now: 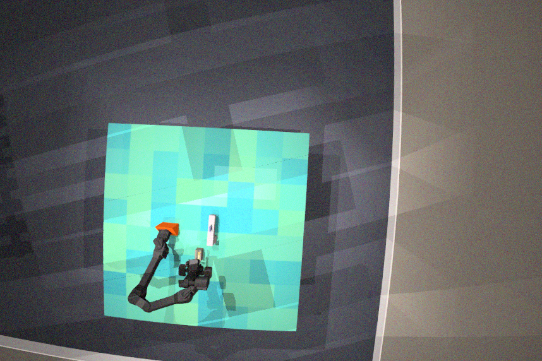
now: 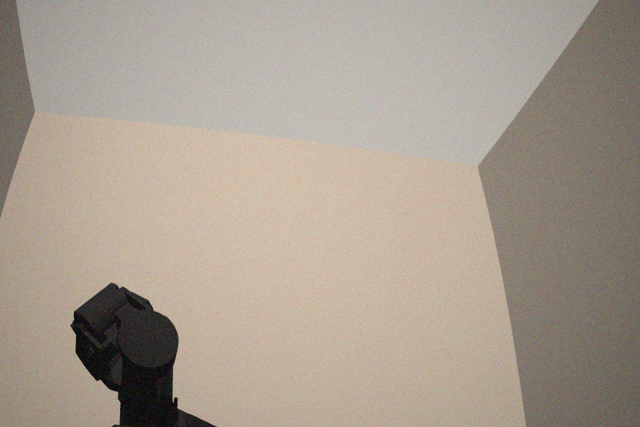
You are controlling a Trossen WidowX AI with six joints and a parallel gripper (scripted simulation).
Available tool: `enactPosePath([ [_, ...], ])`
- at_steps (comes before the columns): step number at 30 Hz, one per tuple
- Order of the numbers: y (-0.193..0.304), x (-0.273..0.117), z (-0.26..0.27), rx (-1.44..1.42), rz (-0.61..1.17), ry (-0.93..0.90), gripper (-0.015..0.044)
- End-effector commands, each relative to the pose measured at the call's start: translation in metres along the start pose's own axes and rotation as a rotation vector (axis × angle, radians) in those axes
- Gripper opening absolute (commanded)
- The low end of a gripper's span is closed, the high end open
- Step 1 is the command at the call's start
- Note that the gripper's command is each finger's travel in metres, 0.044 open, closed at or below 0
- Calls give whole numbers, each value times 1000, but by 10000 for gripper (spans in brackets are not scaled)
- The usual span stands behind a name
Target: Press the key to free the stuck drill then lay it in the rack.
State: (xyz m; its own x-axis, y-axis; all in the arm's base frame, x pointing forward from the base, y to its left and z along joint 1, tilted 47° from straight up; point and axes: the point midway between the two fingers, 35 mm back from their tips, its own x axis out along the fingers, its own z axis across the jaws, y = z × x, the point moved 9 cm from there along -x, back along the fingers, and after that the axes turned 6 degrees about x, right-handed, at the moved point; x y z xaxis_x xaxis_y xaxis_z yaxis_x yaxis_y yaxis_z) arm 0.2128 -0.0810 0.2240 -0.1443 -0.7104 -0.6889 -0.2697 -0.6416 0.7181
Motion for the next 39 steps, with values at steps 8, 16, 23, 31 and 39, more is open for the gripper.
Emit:
enactPosePath([
  [8,6,1,17,-2,2,4,0],
  [16,7,9,20,-2,2,4,0],
  [23,8,22,20,-2,2,4,0],
  [31,8,28,20,-1,3,5,0],
  [39,9,38,20,-1,3,5,0],
])
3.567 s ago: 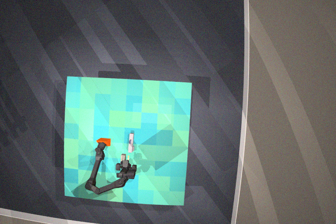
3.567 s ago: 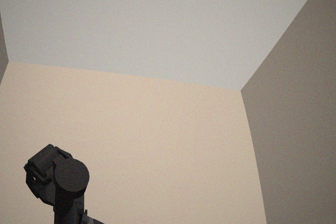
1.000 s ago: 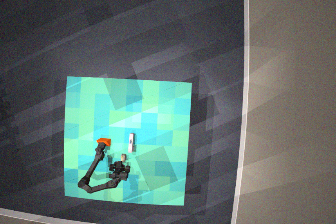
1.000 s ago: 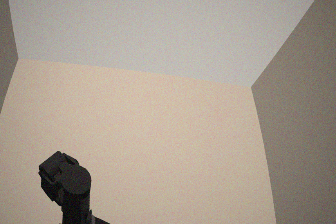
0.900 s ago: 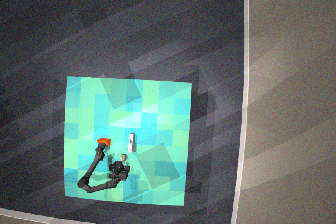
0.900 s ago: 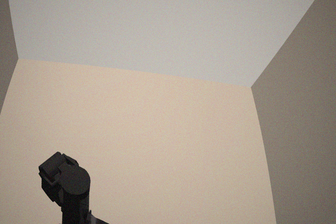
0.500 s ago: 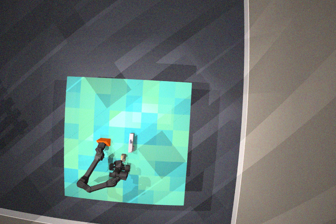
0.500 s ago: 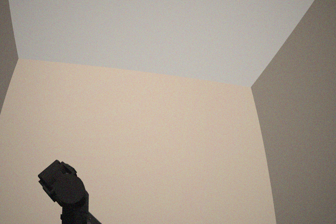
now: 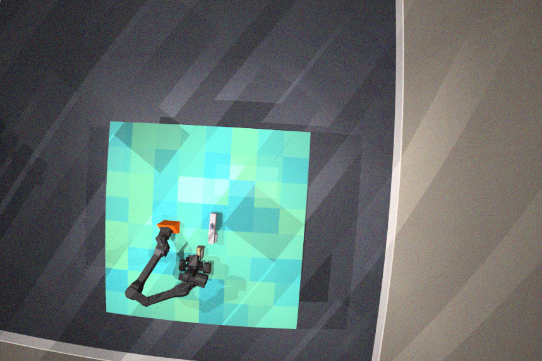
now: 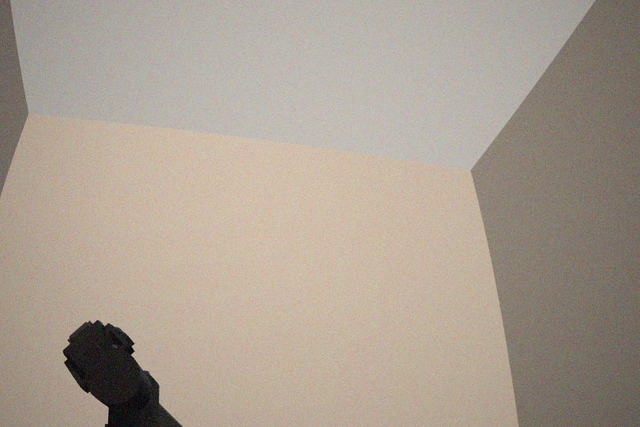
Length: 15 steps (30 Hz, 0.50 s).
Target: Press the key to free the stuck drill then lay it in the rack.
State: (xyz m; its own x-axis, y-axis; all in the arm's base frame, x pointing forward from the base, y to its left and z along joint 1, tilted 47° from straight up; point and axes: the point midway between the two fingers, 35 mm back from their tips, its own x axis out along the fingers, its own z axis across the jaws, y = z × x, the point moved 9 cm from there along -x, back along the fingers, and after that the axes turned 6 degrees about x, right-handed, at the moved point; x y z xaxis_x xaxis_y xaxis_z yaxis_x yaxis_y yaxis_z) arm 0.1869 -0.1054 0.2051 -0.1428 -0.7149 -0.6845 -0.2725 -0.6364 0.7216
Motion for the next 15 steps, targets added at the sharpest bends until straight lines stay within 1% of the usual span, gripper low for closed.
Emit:
enactPosePath([
  [1,0,5,0,-5,-3,2,0],
  [14,-1,19,1,-5,-2,2,0],
  [15,0,15,0,-5,0,0,26],
])
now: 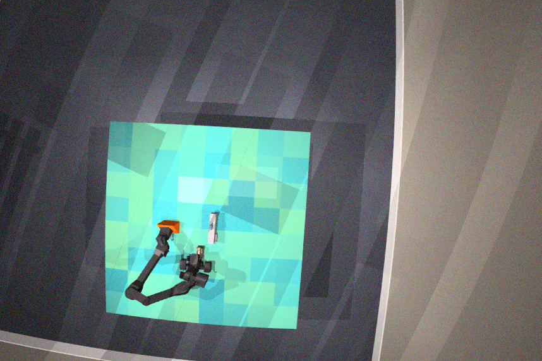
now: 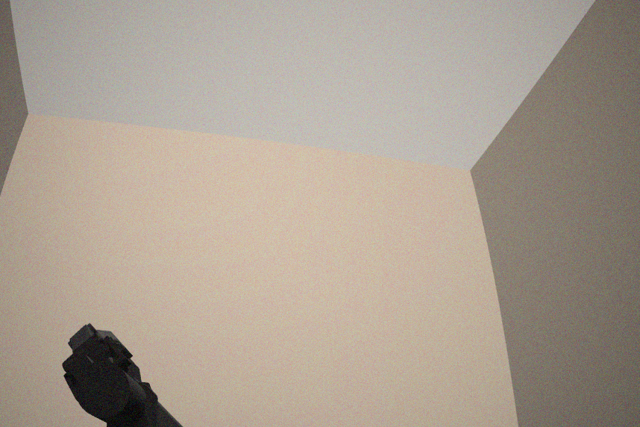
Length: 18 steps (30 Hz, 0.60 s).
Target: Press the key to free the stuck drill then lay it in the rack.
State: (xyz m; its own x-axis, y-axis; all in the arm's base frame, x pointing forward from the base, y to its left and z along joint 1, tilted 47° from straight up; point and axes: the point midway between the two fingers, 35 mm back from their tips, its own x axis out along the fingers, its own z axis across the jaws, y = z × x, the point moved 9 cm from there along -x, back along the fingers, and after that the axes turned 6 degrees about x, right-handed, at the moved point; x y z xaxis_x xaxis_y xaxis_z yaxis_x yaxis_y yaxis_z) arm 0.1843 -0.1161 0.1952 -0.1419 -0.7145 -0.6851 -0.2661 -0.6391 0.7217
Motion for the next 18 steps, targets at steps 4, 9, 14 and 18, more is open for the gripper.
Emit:
enactPosePath([
  [4,0,0,0,2,1,-1,131],
  [9,0,0,0,2,1,-1,263],
  [14,0,0,0,2,1,-1,394],
  [18,0,-5,0,2,0,0,440],
])
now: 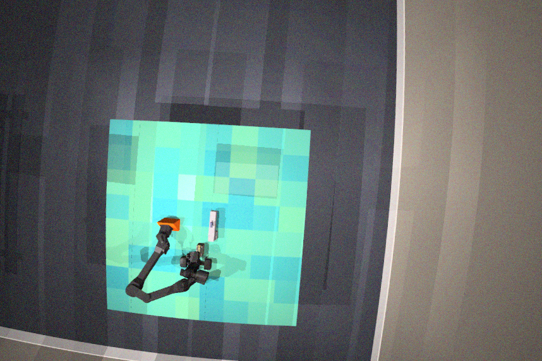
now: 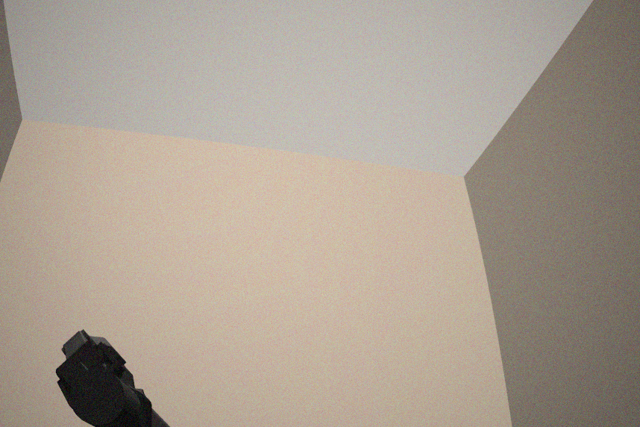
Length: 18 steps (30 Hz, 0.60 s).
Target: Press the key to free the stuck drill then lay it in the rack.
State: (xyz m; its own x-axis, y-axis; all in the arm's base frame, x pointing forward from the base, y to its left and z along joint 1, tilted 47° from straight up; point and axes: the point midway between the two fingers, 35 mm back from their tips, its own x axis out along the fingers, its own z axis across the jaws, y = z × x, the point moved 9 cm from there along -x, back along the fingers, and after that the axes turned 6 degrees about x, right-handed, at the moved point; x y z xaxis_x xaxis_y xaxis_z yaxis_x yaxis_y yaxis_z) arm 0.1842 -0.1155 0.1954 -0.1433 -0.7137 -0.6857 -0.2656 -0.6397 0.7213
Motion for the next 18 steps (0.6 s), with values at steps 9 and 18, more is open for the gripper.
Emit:
enactPosePath([
  [9,-2,-43,1,2,-2,2,440],
  [18,0,-78,0,1,-4,1,440],
])
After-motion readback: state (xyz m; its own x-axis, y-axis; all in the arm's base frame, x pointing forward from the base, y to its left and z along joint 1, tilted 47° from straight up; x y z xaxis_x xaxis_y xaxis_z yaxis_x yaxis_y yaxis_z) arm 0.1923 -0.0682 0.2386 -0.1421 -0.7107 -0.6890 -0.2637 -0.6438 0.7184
